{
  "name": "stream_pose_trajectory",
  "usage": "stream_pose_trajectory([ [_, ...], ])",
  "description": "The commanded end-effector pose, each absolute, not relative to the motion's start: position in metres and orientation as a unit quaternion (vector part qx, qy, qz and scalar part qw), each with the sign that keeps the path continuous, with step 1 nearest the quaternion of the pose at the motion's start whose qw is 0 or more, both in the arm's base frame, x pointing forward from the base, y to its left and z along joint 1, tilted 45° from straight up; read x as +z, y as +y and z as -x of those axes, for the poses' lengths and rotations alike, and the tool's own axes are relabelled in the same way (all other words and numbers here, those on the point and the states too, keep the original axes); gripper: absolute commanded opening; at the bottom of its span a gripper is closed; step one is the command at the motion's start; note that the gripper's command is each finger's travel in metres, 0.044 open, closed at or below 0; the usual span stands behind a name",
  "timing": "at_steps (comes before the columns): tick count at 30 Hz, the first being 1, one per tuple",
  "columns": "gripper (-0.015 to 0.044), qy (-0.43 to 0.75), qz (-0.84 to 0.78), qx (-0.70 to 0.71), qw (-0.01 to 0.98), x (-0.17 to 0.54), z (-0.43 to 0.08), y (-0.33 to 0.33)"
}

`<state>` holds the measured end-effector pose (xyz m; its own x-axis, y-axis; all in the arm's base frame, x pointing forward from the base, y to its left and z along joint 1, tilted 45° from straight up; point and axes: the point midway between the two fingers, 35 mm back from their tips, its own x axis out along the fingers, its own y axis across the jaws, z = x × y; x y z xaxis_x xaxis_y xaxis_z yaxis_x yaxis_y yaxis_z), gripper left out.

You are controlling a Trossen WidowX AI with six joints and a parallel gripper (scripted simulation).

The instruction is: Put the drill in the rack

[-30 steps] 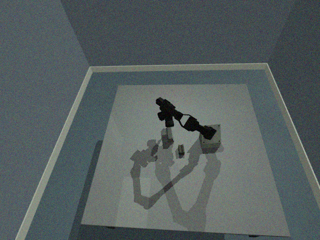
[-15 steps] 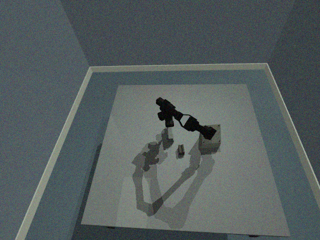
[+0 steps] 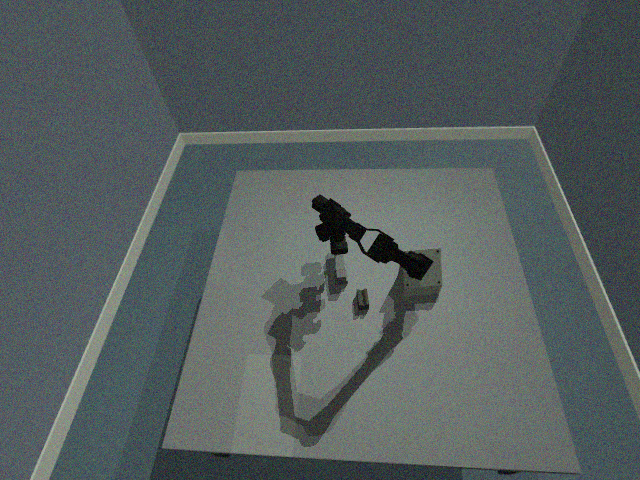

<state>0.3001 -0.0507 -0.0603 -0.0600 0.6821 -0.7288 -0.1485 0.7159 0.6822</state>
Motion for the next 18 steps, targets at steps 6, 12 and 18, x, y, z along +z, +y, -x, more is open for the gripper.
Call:
stream_pose_trajectory([
  [6,0.0000,0.667,-0.203,0.332,0.636,-0.0784,-0.2956,-0.0333],
  [12,0.0000,0.667,-0.203,0.332,0.636,-0.0788,-0.2959,-0.0327],
  [18,0.0000,0.667,-0.203,0.332,0.636,-0.0794,-0.2962,-0.0319],
])
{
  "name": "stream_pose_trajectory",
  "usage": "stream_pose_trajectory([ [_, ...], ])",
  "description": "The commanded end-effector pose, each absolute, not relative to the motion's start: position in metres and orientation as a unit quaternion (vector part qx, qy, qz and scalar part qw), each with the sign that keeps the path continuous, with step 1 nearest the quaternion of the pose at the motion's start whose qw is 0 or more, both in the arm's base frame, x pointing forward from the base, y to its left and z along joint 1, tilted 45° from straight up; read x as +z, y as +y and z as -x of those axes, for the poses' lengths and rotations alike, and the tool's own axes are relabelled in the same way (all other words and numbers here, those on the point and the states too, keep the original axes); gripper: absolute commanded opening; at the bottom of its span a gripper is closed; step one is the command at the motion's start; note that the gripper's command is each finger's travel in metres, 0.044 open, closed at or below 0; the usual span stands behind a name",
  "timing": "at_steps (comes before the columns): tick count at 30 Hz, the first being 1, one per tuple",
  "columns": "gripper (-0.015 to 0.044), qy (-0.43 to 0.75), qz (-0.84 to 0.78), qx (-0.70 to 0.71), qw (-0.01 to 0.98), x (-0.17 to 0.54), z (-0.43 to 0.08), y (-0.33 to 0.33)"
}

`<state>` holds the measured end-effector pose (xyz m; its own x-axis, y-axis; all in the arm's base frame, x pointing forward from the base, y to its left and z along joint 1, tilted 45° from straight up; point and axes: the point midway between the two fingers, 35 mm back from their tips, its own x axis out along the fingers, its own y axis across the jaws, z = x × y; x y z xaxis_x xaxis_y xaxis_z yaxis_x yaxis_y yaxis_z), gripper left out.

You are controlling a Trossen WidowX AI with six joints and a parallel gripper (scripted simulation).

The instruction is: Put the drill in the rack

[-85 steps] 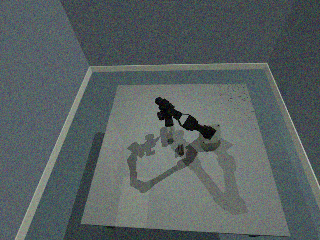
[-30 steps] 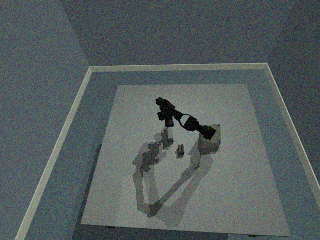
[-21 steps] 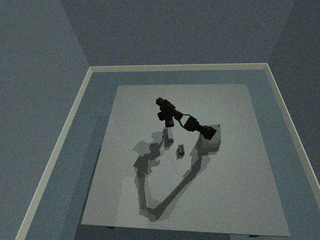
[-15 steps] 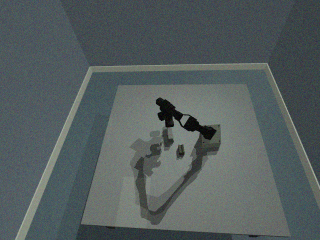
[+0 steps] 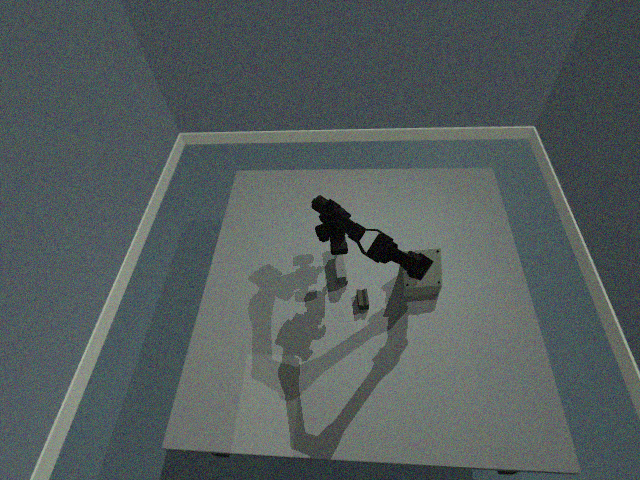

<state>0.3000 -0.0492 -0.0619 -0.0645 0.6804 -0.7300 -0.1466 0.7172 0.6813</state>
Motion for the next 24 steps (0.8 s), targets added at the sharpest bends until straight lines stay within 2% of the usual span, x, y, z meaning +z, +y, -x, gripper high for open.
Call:
stream_pose_trajectory([
  [1,0.0000,0.667,-0.203,0.332,0.636,-0.080,-0.296,-0.032],
  [12,0.0000,0.667,-0.203,0.332,0.636,-0.082,-0.297,-0.029],
  [24,0.0315,0.668,-0.202,0.330,0.636,-0.025,-0.310,-0.087],
])
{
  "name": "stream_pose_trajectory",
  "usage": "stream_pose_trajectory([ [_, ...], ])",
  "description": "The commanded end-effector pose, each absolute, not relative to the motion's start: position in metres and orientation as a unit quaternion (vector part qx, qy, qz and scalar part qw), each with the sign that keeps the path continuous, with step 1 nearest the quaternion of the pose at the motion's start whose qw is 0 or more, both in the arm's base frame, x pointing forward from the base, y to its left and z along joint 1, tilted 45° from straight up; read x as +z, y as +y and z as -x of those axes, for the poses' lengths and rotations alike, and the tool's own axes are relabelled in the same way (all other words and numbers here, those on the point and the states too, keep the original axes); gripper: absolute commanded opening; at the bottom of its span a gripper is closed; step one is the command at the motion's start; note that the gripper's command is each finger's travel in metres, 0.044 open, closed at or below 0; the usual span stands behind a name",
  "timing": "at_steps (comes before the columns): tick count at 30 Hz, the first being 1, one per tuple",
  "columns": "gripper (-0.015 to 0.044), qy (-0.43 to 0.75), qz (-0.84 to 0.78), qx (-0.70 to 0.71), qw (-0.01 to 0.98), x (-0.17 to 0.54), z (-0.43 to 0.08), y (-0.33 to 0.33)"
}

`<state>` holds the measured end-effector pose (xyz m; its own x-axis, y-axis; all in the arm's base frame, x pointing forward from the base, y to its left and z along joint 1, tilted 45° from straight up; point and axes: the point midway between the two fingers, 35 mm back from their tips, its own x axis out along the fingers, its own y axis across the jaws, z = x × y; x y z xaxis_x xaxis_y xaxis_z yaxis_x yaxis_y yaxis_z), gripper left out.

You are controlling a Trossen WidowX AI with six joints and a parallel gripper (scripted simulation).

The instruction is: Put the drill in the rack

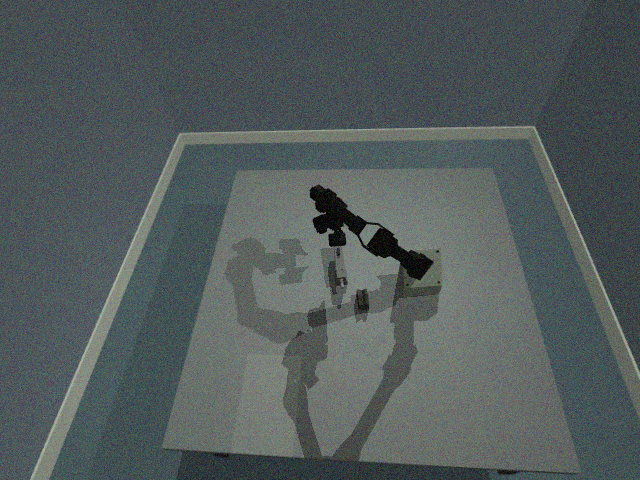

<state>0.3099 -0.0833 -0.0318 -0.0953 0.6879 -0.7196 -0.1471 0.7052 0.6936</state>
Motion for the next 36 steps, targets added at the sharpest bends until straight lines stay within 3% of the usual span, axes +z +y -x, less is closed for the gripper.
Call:
stream_pose_trajectory([
  [1,0.0341,0.661,-0.196,0.333,0.644,-0.031,-0.310,-0.080],
  [5,0.0440,0.569,-0.034,0.473,0.672,-0.020,-0.313,-0.021],
  [10,0.0440,0.362,0.200,0.647,0.640,-0.004,-0.291,0.066],
  [14,0.0440,0.237,0.300,0.707,0.595,0.003,-0.270,0.103],
  [36,0.0440,0.235,0.301,0.708,0.594,-0.002,-0.269,0.107],
])
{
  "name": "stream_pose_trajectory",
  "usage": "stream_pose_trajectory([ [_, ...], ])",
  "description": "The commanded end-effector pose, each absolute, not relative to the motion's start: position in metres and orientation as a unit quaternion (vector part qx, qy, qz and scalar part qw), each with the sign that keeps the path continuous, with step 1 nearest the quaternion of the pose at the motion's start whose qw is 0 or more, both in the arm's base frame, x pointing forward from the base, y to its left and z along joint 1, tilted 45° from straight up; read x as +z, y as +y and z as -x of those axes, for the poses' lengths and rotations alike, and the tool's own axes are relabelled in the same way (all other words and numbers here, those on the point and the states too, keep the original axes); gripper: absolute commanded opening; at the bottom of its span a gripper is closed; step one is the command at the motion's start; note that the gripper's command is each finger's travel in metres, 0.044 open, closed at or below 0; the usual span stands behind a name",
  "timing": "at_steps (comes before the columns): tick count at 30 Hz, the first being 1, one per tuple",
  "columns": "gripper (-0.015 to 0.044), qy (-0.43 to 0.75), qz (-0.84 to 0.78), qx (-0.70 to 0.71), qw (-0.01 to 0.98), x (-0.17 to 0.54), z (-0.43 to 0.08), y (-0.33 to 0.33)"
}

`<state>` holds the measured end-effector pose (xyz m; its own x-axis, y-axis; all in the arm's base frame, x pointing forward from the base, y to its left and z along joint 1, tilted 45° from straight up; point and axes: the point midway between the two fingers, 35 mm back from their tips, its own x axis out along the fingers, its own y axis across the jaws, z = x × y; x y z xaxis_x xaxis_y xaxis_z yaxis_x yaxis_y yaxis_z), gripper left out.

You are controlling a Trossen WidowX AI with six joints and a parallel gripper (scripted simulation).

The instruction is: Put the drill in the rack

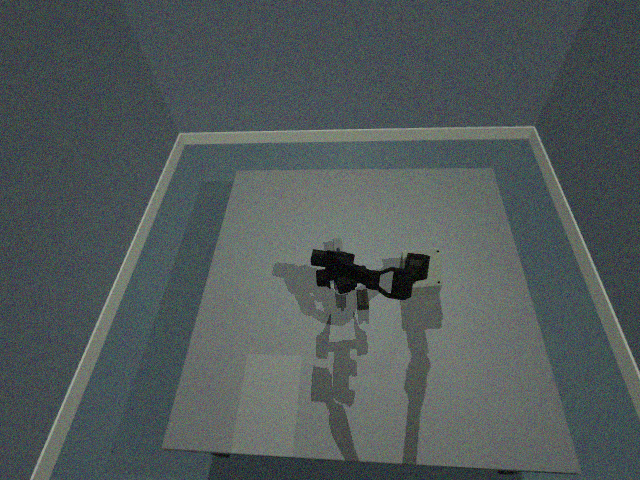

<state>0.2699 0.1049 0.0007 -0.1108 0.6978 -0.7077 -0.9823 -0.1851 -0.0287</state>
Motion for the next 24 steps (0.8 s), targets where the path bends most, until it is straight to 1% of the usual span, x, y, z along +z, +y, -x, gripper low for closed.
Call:
stream_pose_trajectory([
  [1,0.0440,0.235,0.301,0.708,0.594,-0.004,-0.269,0.107],
  [24,0.0440,0.234,0.301,0.708,0.594,-0.036,-0.266,0.126],
])
